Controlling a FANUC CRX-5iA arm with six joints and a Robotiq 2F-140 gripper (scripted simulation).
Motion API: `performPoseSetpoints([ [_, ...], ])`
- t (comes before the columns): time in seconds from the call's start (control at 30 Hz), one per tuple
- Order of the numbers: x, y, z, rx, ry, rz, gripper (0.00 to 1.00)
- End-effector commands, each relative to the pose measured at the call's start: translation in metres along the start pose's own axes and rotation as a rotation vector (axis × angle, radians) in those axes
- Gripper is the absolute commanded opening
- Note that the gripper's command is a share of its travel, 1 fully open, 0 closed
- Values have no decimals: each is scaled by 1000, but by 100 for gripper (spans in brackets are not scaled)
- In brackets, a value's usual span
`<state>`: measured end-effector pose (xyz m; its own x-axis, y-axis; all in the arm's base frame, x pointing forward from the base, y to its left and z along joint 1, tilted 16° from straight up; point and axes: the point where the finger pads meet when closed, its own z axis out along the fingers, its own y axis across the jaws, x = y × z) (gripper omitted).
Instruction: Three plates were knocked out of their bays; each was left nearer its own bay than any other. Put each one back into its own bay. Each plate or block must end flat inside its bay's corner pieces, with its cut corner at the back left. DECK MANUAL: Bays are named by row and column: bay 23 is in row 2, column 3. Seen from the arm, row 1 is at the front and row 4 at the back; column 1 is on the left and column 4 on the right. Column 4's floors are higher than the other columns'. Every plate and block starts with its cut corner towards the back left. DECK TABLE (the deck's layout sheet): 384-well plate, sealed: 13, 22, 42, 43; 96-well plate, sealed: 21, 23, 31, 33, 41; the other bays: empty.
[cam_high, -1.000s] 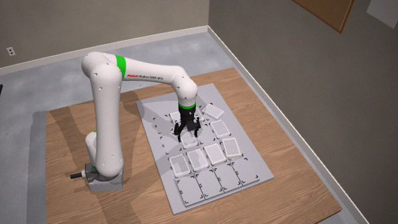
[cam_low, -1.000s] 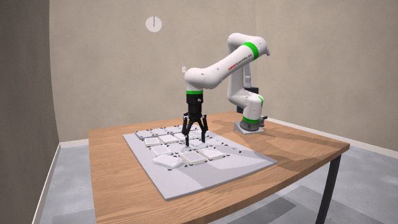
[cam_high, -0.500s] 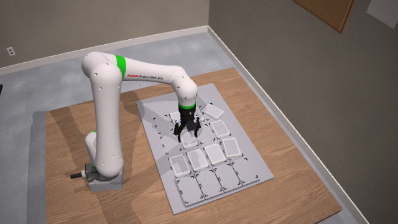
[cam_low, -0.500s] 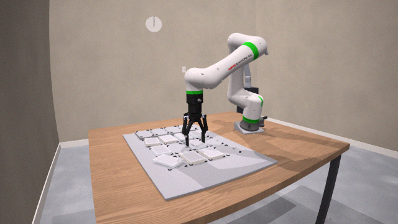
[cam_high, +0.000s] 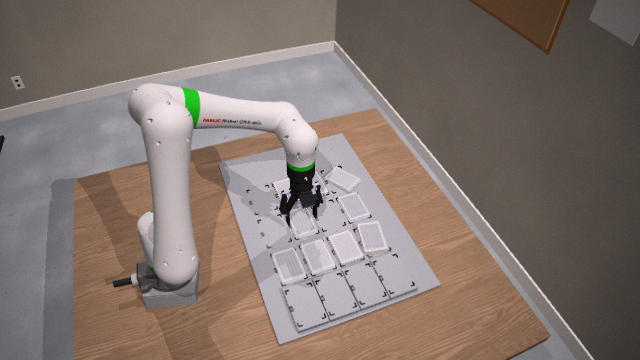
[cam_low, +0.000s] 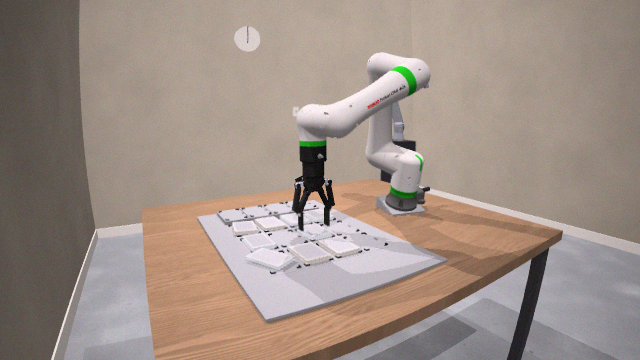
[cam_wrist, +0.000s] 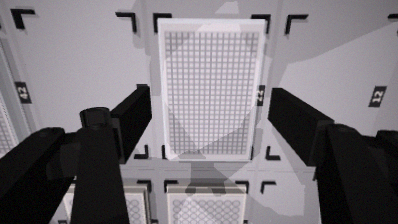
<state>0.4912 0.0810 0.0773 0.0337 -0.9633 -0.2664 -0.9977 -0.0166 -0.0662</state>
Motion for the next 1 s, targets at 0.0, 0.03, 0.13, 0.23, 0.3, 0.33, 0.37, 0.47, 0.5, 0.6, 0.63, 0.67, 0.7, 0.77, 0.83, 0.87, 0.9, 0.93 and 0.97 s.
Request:
performPoseSetpoints([
  [0.0, 0, -1, -5, 2, 0, 0, 70],
  [0.03, 0, -1, -6, 2, 0, 0, 70],
  [0.13, 0, -1, -10, 2, 0, 0, 70],
  [0.23, 0, -1, -14, 2, 0, 0, 70],
  [0.3, 0, -1, -17, 2, 0, 0, 70],
  [0.33, 0, -1, -17, 2, 0, 0, 70],
  [0.37, 0, -1, -17, 2, 0, 0, 70],
  [0.47, 0, -1, -21, 2, 0, 0, 70],
  [0.5, 0, -1, -22, 2, 0, 0, 70],
  [0.6, 0, -1, -25, 2, 0, 0, 70],
  [0.63, 0, -1, -25, 2, 0, 0, 70],
  [0.67, 0, -1, -25, 2, 0, 0, 70],
  [0.7, 0, -1, -25, 2, 0, 0, 70],
  [0.77, 0, -1, -25, 2, 0, 0, 70],
  [0.83, 0, -1, -25, 2, 0, 0, 70],
  [0.87, 0, -1, -25, 2, 0, 0, 70],
  [0.9, 0, -1, -25, 2, 0, 0, 70],
  [0.93, 0, -1, -25, 2, 0, 0, 70],
  [0.97, 0, -1, -25, 2, 0, 0, 70],
])
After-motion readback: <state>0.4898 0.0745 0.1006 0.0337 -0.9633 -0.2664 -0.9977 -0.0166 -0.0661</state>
